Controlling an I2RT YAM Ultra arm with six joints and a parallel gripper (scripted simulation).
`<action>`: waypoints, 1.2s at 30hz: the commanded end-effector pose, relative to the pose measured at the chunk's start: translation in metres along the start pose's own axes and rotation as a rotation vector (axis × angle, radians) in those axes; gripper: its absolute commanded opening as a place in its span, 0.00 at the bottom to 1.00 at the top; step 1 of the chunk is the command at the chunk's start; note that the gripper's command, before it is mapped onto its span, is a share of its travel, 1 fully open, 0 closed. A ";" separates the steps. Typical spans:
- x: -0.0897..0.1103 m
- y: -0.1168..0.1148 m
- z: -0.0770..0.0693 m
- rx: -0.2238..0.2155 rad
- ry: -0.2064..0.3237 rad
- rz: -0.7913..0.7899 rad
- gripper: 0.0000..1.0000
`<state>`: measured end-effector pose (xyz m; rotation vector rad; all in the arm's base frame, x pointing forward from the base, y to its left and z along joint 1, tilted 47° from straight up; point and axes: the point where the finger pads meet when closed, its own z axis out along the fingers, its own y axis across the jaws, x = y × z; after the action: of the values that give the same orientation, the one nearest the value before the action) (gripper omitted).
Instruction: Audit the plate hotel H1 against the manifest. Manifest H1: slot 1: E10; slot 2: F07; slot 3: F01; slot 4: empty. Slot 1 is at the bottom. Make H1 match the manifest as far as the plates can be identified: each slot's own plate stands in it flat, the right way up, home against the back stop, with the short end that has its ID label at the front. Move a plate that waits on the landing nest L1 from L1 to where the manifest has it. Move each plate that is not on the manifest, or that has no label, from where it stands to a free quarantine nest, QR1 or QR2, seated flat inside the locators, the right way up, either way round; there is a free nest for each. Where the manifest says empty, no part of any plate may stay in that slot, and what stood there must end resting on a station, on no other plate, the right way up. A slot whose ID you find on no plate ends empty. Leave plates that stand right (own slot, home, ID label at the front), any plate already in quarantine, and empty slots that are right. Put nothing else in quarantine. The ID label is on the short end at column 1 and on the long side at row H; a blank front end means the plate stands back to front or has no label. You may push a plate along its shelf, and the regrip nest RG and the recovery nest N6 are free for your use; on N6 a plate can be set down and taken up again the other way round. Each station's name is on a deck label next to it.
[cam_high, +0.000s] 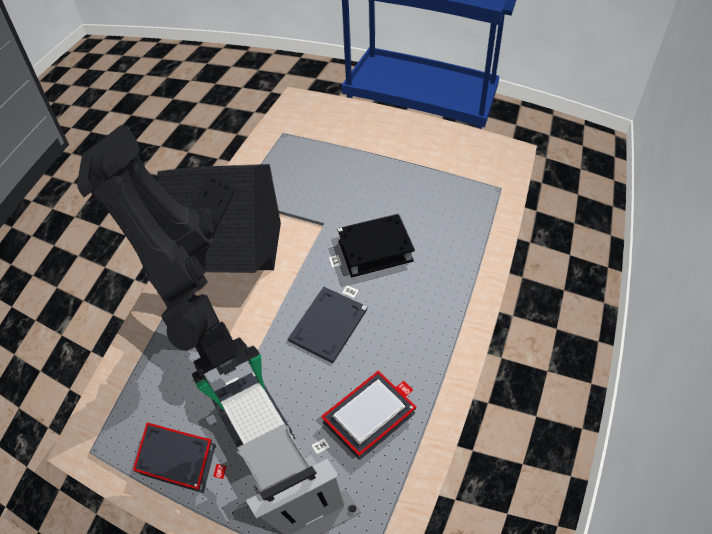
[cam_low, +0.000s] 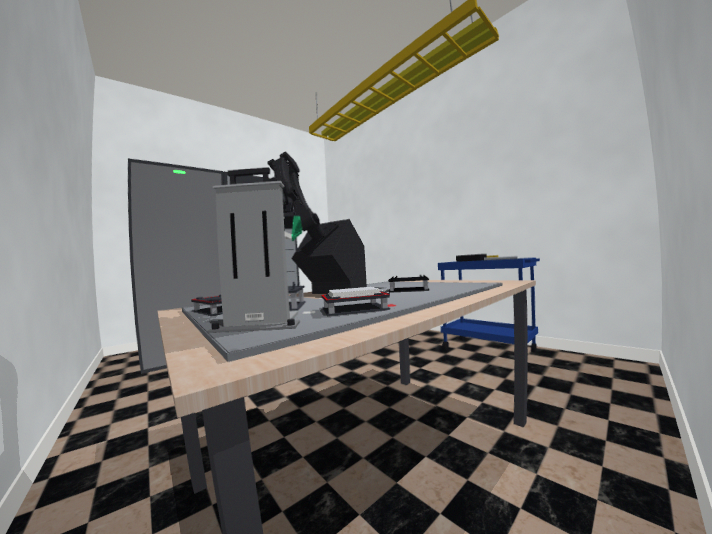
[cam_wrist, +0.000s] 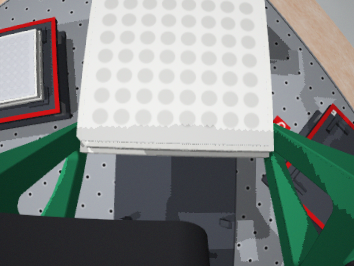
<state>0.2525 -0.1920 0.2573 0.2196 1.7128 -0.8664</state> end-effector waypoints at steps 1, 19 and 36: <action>-0.024 -0.004 0.003 0.005 -0.061 0.009 0.87; -0.030 -0.004 0.012 0.005 -0.063 0.009 0.87; -0.035 -0.004 0.021 0.005 -0.064 0.009 0.87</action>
<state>0.2706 -0.2000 0.2679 0.2150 1.7049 -0.8663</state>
